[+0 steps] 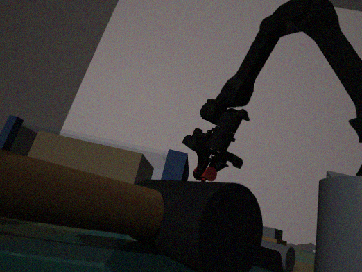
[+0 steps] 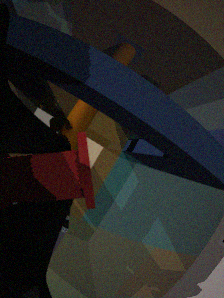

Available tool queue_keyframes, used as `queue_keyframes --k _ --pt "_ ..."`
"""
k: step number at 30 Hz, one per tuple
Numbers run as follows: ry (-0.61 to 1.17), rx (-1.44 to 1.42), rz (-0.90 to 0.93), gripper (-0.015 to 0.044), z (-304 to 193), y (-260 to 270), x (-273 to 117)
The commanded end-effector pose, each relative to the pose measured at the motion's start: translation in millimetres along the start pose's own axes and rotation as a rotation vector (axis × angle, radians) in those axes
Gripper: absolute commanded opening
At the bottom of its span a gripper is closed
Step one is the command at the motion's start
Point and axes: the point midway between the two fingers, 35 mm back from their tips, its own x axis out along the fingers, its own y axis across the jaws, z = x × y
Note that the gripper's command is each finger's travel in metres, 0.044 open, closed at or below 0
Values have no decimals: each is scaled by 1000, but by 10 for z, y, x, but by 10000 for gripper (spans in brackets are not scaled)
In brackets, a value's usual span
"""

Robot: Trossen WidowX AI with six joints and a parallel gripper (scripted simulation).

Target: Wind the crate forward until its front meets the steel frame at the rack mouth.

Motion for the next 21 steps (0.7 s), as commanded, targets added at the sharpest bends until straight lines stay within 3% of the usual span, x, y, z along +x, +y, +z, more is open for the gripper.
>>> queue_keyframes --k 1,21 --pt "39 4 23 0 -175 111 -24" --pt "42 5 23 0 -454 203 -163"
